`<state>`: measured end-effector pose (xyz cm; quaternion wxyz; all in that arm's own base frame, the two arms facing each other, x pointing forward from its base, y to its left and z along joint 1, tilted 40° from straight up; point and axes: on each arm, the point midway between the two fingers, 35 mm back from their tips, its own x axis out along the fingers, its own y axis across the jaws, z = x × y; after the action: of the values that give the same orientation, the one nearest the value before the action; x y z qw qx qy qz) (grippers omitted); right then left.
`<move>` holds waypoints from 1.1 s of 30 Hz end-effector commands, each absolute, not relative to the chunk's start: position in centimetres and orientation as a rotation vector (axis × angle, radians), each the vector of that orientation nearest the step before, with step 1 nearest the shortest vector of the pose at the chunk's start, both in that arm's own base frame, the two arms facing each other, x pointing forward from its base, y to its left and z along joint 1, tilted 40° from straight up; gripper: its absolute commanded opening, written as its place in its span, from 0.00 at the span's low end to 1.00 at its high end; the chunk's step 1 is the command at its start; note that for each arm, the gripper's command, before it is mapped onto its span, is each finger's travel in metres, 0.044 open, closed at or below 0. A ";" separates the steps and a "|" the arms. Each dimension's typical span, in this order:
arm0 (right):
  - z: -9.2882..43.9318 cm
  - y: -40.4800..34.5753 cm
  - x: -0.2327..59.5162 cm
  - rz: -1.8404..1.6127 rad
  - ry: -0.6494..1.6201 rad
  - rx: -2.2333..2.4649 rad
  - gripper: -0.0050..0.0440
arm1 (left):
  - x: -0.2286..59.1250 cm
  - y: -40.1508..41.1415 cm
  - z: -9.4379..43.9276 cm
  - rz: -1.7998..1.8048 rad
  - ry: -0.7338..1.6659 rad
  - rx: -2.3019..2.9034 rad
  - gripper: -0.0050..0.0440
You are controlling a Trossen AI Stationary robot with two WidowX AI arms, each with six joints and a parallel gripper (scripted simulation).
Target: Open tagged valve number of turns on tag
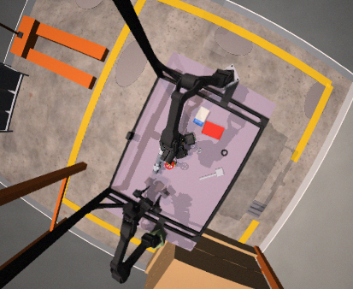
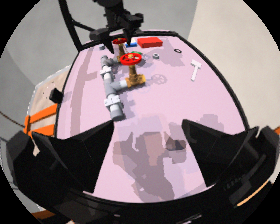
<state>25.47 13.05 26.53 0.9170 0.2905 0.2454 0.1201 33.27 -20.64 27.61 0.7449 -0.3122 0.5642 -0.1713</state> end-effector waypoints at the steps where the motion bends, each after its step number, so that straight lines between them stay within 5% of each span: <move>1: 26.5 13.0 25.5 0.247 0.505 0.598 0.92 | 33.3 -20.6 27.6 -0.503 1.173 -0.494 0.92; 33: 26.5 13.0 25.5 0.247 0.505 0.598 0.92 | 33.3 -20.6 27.6 -1.105 0.654 0.593 0.92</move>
<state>25.47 13.05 26.53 0.9170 0.2905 0.2454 0.1201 33.28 -20.61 27.61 0.7654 0.2583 0.3102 -0.5012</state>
